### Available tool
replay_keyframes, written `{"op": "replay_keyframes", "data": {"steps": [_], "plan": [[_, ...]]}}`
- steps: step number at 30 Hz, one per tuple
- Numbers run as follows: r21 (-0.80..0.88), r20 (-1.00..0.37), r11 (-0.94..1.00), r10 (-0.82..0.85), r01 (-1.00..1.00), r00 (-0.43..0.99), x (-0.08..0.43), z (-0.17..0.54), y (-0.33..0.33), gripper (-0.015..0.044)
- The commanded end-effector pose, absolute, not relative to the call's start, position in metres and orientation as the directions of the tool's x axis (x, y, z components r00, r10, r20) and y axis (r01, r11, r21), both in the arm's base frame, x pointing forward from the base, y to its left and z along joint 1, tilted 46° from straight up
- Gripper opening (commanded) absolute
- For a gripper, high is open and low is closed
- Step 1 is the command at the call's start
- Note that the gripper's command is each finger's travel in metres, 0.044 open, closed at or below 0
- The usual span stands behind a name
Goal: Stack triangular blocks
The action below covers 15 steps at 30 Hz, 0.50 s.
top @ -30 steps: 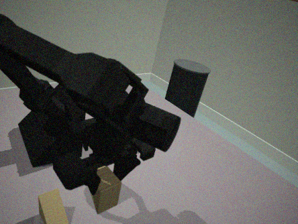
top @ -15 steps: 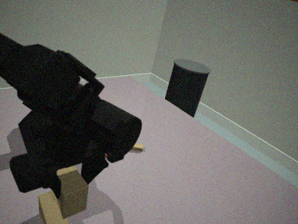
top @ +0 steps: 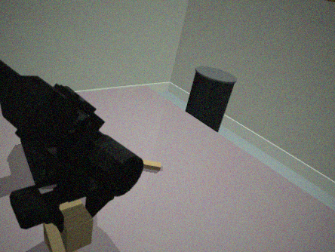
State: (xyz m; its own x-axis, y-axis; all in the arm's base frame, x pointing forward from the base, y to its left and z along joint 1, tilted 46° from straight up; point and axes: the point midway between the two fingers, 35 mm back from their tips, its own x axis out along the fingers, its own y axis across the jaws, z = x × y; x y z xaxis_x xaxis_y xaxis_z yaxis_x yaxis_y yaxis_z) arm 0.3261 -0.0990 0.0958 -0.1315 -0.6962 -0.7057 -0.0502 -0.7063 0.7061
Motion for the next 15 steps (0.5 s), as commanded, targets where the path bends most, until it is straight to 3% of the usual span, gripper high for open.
{"op": "replay_keyframes", "data": {"steps": [1, 15], "plan": [[0.709, -0.703, -0.703, -0.700, -0.050, -0.125, 0.318, 0.088, -0.107, 0.0000], [0.711, -0.701, -0.701, -0.702, -0.049, -0.126, 0.296, 0.064, -0.130, 0.0000]]}}
